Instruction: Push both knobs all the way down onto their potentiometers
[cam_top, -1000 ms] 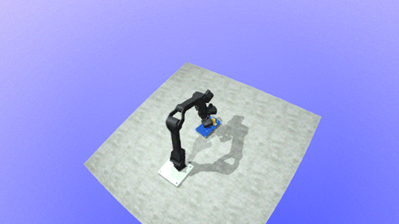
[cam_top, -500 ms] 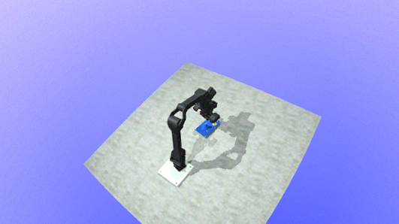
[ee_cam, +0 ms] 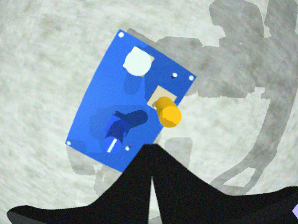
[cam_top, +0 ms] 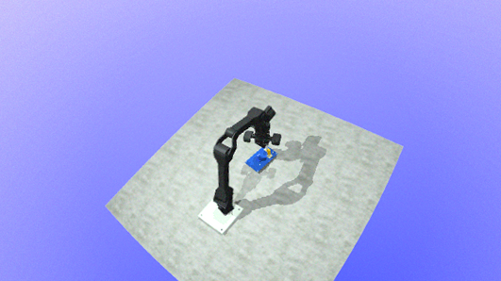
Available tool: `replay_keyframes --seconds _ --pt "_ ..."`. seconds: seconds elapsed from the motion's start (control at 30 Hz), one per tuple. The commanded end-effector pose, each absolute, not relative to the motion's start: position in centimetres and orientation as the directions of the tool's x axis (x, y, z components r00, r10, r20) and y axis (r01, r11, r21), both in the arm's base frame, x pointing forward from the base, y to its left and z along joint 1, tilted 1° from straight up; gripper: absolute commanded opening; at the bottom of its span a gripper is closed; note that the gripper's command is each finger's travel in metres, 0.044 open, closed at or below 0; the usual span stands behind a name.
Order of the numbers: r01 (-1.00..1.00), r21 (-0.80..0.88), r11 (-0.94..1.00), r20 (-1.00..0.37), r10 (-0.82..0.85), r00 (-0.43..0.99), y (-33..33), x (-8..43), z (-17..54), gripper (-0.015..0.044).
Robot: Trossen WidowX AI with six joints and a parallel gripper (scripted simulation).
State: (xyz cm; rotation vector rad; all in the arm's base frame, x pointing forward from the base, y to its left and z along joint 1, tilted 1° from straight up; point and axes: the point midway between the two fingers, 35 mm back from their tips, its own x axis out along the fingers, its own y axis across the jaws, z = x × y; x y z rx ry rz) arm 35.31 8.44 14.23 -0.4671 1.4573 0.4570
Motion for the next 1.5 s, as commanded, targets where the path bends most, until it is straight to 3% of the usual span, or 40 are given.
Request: replay_keyframes --seconds 0.0,0.43,1.47 --pt "-0.647 -0.034 0.762 -0.998 0.014 0.068 8.3 35.8 14.8 0.0000" --pt "-0.902 -0.050 0.429 -0.998 0.007 0.059 7.5 37.0 15.8 0.0000" --pt "-0.905 -0.050 0.423 -0.998 0.007 0.059 7.5 37.2 11.9 0.0000"
